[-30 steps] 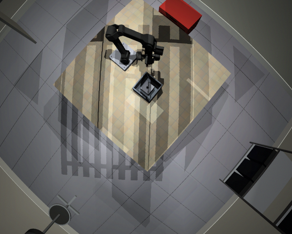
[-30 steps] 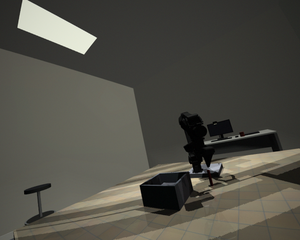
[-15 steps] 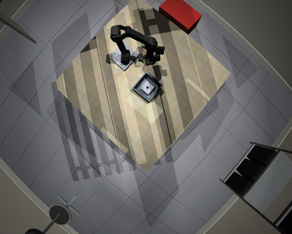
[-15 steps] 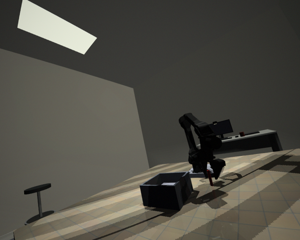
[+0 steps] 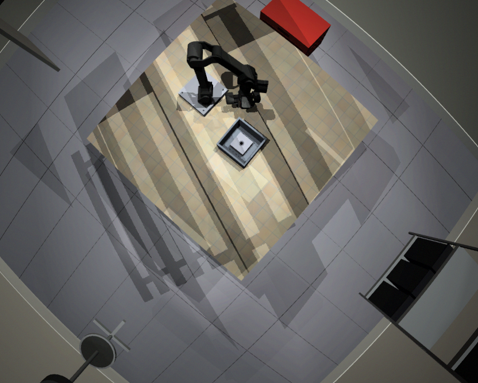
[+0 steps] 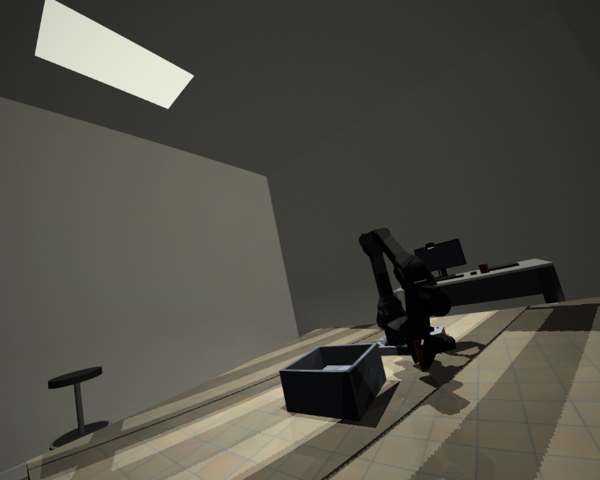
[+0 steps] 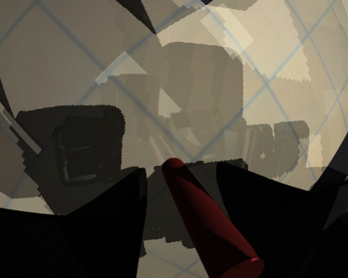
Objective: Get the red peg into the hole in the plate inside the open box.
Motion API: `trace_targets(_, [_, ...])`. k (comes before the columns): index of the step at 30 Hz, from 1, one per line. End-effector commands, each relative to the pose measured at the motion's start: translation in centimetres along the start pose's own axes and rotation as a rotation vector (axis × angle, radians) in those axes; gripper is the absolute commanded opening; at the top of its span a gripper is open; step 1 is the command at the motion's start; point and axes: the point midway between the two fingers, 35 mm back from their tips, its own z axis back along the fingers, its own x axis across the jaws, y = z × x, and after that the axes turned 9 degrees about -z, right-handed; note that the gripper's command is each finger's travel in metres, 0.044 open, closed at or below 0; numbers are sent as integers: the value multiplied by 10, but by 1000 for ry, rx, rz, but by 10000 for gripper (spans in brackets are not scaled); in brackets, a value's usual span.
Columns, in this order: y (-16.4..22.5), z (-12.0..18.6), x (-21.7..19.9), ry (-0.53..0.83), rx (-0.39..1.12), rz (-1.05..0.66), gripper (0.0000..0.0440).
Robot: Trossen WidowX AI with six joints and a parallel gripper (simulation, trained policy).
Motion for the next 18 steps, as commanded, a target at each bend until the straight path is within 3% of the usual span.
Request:
trace_targets(1, [-1, -3, -2, 19, -5, 4, 109])
trace_targets(5, [-2, -4, -3, 45, -10, 10, 13])
trace_targets(18, [-44, 55, -2, -10, -148, -4, 0])
